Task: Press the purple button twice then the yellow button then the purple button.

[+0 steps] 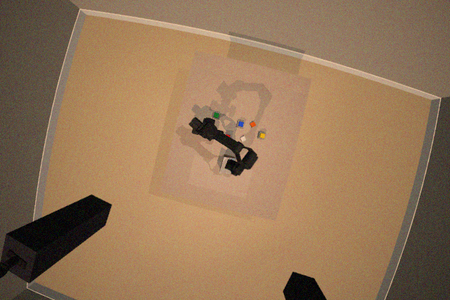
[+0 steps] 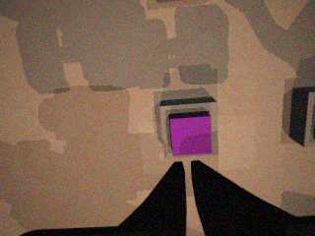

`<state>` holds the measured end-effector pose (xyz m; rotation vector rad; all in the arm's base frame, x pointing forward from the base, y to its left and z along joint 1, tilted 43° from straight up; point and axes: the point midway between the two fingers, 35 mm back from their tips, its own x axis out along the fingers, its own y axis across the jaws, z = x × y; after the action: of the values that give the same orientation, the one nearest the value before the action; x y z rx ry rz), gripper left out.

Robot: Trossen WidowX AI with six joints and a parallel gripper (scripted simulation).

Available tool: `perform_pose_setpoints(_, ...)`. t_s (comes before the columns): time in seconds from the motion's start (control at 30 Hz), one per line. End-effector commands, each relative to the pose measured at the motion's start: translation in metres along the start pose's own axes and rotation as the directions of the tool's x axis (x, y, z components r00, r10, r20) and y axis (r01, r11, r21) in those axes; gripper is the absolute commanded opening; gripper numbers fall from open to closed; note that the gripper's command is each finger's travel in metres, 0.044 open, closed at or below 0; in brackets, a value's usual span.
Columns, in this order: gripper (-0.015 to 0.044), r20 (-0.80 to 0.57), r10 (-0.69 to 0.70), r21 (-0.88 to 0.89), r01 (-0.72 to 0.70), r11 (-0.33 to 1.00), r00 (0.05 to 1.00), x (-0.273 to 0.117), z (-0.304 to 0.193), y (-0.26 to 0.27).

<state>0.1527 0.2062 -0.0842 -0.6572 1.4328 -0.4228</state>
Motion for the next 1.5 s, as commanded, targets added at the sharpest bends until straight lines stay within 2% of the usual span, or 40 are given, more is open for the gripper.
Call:
perform_pose_setpoints(0.0,0.002,-0.018,-0.036,-0.012,0.036,0.999,0.999,0.04,-0.007,-0.007)
perform_pose_setpoints(0.87,0.002,-0.017,-0.037,-0.012,0.037,0.999,0.999,0.073,-0.008,-0.009)
perform_pose_setpoints(1.47,0.002,-0.017,-0.037,-0.012,0.037,0.999,0.999,0.073,-0.008,-0.009)
